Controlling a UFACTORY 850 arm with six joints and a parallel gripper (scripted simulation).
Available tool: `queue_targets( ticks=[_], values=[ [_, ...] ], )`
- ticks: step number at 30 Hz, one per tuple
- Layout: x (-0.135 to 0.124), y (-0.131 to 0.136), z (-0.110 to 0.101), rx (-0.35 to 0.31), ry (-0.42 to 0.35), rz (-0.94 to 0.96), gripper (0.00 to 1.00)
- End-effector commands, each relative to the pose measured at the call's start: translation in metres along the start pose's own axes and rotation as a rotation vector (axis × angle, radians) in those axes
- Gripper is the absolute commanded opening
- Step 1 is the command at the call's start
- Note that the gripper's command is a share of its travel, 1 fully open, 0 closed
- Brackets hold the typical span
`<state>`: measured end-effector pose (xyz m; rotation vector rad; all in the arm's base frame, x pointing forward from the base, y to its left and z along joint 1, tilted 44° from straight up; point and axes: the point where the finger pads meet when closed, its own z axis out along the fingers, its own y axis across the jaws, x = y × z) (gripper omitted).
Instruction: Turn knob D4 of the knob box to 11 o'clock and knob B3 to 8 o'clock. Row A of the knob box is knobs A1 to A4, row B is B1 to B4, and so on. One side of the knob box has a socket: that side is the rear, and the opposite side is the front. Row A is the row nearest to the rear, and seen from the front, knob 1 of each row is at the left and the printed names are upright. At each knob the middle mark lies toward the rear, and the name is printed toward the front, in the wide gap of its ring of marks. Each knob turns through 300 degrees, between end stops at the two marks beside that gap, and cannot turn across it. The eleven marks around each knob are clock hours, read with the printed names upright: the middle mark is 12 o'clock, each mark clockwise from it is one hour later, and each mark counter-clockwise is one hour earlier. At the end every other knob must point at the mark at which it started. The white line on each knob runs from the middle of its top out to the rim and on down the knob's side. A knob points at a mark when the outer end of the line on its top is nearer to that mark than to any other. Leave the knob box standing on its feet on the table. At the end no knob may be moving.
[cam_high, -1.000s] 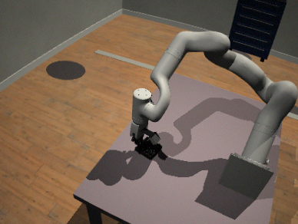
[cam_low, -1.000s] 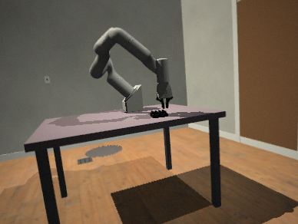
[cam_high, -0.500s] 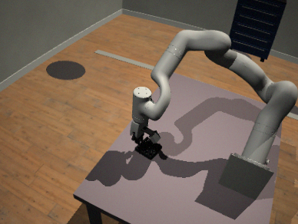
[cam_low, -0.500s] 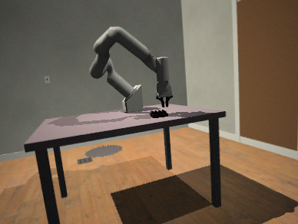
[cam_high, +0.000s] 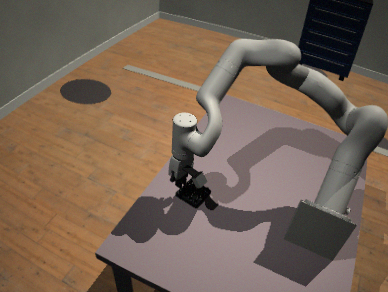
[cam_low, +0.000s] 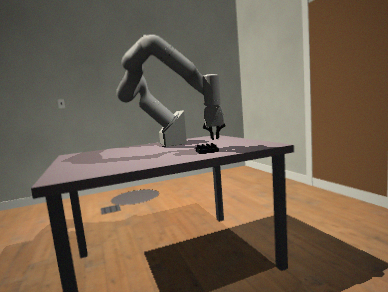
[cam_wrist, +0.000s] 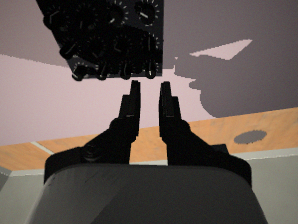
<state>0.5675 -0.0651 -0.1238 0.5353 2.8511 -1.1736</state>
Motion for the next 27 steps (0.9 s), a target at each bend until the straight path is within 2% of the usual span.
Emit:
queue_targets(
  ticks=[1,6,8,10,23,25,27],
  values=[
    [-0.0009,0.0003,-0.0027,-0.002,-0.006,0.157,0.19],
    [-0.0010,0.0004,-0.0044,-0.002,-0.006,0.308,0.19],
    [-0.0010,0.0004,-0.0044,-0.002,-0.006,0.308,0.19],
    [-0.0011,0.0004,-0.0056,-0.002,-0.006,0.417,0.19],
    [-0.0014,0.0004,-0.0098,-0.003,-0.005,0.796,0.19],
    [-0.0014,0.0004,-0.0098,-0.003,-0.005,0.796,0.19],
    [-0.0015,0.0005,-0.0110,-0.004,-0.005,0.905,0.19]
  ],
)
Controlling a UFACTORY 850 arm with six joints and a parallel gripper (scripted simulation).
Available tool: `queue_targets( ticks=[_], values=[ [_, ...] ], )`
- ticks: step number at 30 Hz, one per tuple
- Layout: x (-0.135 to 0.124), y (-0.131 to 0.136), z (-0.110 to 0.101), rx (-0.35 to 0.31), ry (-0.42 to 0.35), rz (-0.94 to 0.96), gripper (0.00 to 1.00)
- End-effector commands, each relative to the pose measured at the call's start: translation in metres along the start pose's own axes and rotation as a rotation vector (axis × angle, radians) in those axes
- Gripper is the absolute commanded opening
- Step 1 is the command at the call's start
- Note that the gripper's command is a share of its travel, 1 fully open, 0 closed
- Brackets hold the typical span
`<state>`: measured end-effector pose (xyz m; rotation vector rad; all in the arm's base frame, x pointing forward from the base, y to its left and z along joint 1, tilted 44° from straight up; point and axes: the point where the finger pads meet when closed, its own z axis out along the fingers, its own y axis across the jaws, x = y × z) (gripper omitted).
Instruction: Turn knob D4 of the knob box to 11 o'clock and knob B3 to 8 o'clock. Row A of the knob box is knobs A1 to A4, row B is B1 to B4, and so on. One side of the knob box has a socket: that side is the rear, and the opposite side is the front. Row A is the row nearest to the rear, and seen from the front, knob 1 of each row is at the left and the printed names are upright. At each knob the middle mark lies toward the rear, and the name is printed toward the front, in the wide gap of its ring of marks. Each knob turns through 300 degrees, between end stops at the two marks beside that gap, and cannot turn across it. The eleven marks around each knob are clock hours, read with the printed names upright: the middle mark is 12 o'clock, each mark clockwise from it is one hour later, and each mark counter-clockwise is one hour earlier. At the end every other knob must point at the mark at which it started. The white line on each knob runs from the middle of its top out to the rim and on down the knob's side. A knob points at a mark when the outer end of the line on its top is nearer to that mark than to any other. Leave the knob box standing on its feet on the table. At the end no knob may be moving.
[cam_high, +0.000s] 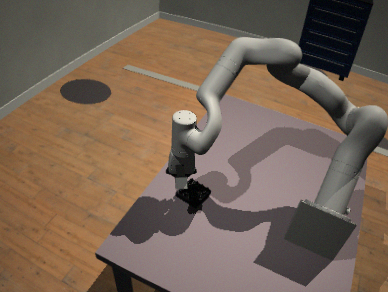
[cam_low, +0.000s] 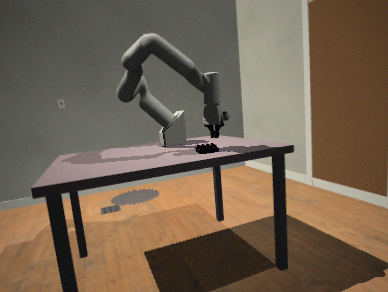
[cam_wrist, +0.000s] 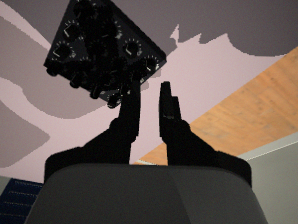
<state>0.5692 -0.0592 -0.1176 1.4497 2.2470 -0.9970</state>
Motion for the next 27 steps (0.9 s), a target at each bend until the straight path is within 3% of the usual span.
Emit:
queue_targets(
  ticks=[1,27],
  values=[
    [-0.0003,0.0008,-0.0026,-0.011,-0.008,0.156,0.19],
    [-0.0005,0.0011,-0.0109,-0.013,-0.004,0.898,0.19]
  ],
)
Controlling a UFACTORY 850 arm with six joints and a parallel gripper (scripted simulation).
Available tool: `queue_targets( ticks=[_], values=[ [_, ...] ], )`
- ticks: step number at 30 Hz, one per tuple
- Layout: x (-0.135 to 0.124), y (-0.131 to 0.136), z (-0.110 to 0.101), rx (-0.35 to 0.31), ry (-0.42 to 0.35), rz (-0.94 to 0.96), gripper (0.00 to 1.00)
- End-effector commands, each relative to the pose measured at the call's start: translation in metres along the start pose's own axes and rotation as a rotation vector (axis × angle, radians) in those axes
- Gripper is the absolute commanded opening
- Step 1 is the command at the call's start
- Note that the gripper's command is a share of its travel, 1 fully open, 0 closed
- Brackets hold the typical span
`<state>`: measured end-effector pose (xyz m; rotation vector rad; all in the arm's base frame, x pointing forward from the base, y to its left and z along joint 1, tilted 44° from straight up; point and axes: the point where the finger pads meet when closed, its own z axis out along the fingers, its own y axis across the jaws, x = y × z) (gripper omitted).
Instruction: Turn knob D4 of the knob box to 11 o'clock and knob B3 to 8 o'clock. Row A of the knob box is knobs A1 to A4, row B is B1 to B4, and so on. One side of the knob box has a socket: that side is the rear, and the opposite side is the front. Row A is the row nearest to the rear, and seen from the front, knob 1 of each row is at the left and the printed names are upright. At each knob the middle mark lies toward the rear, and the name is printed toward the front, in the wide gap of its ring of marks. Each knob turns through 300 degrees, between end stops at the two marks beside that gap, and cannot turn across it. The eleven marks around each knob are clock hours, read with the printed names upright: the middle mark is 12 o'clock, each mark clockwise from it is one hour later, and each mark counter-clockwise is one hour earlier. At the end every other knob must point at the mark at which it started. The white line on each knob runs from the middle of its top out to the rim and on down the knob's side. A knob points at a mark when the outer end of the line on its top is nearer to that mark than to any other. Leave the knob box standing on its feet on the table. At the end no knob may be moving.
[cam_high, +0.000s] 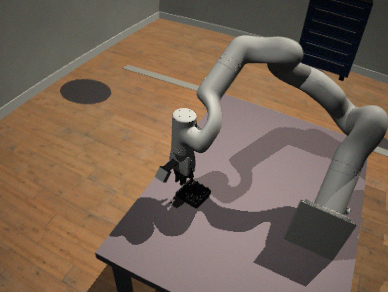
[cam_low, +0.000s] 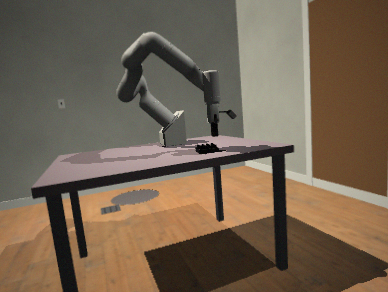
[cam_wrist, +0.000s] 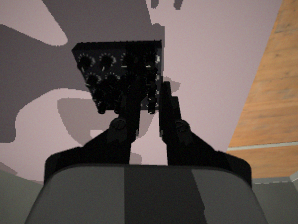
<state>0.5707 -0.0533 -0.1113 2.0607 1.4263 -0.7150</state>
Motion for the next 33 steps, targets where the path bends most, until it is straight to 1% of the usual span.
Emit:
queue_targets(
  ticks=[1,33],
  values=[
    [0.0003,0.0007,-0.0023,-0.013,0.002,0.128,0.19],
    [0.0003,0.0008,-0.0025,-0.013,0.002,0.145,0.19]
  ],
)
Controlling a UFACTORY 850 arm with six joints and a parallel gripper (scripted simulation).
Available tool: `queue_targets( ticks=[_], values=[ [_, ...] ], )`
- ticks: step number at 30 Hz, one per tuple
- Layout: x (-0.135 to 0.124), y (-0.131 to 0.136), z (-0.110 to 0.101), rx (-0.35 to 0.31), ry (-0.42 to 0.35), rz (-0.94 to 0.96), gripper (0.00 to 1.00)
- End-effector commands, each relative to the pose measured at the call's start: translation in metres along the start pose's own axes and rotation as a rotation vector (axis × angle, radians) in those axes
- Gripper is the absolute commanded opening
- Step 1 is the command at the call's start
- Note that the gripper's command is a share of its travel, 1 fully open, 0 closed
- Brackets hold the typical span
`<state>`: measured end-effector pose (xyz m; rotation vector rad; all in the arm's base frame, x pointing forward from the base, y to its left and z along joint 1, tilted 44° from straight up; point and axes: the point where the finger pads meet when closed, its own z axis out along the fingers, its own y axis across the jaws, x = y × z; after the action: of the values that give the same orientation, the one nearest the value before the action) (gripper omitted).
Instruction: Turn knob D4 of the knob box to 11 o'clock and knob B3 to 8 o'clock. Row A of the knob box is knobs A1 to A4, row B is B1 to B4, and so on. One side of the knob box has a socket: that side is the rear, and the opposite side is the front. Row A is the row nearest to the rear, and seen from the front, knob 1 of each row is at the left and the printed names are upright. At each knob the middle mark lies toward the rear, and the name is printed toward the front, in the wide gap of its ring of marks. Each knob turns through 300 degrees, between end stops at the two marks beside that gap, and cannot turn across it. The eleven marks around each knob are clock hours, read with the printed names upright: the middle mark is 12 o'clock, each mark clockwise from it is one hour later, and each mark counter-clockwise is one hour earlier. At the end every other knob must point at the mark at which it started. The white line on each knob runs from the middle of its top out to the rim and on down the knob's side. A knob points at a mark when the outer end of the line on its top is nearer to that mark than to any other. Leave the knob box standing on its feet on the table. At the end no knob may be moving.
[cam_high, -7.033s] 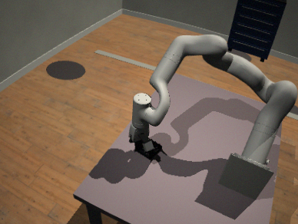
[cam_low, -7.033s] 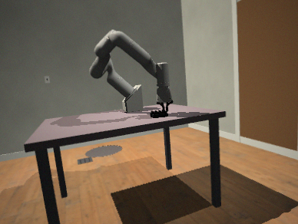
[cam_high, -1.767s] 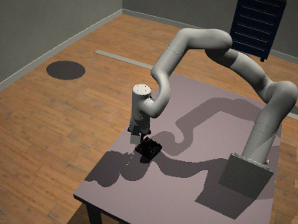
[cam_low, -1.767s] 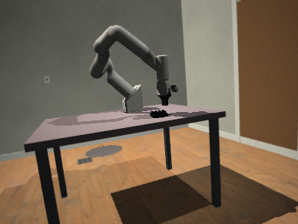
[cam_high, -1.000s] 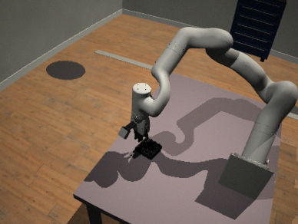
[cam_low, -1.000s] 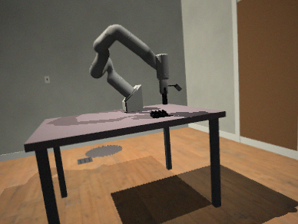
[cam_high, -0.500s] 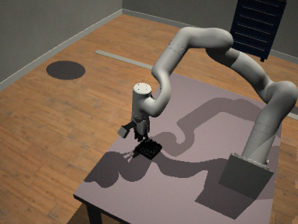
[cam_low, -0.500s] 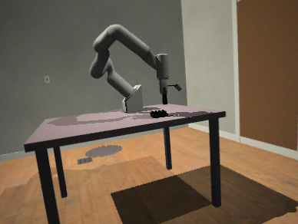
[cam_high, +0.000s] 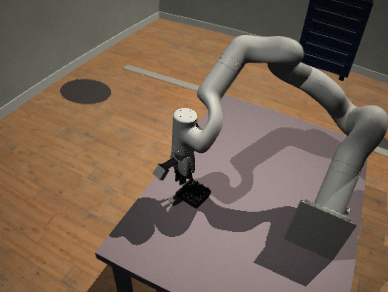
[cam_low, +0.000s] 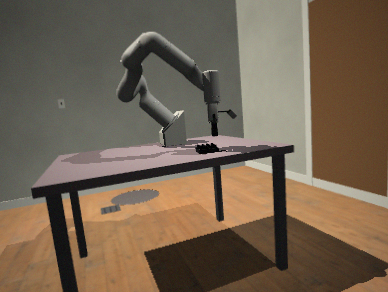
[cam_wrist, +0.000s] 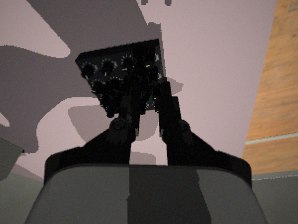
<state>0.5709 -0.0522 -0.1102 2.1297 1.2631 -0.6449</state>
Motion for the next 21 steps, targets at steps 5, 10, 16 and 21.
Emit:
queue_targets(
  ticks=[5,10,16,21],
  values=[
    [0.0004,0.0007,-0.0010,-0.001,0.001,0.001,0.19],
    [0.0004,0.0007,-0.0010,-0.001,0.001,0.001,0.19],
    [0.0004,0.0007,-0.0005,-0.001,0.001,0.001,0.19],
    [0.0004,0.0007,0.0009,-0.002,0.001,0.004,0.19]
  ],
)
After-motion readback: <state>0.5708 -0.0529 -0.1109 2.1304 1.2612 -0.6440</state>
